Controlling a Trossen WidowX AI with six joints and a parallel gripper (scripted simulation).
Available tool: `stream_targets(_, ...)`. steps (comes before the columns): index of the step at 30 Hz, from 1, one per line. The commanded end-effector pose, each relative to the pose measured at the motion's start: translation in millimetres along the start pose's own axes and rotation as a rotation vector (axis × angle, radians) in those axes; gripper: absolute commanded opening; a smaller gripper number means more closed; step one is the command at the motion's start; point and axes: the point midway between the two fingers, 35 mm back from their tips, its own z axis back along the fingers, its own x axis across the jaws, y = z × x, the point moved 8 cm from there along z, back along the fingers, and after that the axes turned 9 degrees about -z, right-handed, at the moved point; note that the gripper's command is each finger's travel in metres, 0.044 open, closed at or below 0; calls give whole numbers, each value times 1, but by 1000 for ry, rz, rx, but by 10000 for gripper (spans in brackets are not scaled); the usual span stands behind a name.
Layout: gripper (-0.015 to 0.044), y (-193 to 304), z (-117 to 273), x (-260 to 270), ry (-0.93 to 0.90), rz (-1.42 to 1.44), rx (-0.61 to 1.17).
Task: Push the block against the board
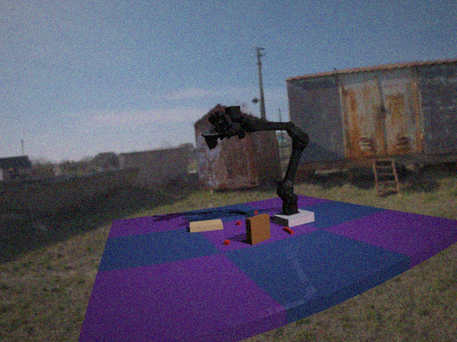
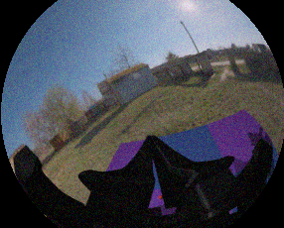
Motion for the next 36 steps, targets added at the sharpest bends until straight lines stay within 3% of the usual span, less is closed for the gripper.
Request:
stream_targets(1, 0, 9, -10, 4, 0, 15, 48)
stream_targets(36, 0, 121, -74, 21, 1, 500, 617)
